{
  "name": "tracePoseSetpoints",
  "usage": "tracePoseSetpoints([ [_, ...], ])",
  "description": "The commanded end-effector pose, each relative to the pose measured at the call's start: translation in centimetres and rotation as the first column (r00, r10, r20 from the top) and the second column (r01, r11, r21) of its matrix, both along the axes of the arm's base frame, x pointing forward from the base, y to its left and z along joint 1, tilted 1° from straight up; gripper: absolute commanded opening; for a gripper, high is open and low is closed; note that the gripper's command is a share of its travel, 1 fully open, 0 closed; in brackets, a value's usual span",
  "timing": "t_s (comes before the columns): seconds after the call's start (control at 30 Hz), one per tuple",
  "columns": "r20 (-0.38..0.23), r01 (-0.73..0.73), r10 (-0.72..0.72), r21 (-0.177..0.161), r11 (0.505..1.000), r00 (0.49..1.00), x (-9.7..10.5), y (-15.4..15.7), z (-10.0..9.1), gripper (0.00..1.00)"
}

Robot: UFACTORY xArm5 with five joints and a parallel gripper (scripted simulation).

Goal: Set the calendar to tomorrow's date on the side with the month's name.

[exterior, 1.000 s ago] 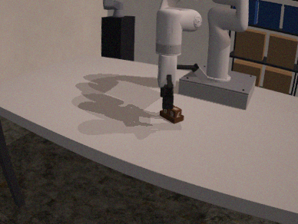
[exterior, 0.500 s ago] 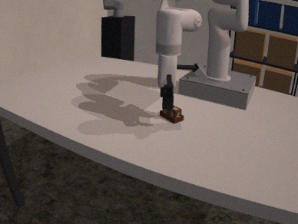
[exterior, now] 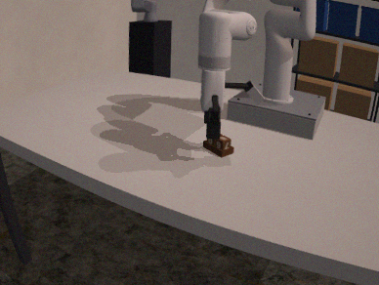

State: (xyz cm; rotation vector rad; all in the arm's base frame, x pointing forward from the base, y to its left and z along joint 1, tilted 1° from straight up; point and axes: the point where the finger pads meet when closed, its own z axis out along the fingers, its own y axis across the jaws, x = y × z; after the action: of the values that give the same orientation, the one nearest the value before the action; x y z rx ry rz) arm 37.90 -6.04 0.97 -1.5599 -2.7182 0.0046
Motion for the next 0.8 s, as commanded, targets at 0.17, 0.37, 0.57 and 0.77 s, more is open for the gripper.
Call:
tracePoseSetpoints([
  [0.17,0.004,0.227,-0.227,-0.002,0.974,0.974,0.4,0.6,0.0,1.00],
  [0.37,0.003,0.252,-0.252,-0.002,0.968,0.968,1.0,2.2,-0.3,1.00],
  [0.57,0.003,0.312,-0.312,-0.002,0.950,0.950,1.1,2.3,-0.3,1.00],
  [0.77,0.003,0.493,-0.493,-0.003,0.870,0.870,1.3,2.9,-0.4,1.00],
])
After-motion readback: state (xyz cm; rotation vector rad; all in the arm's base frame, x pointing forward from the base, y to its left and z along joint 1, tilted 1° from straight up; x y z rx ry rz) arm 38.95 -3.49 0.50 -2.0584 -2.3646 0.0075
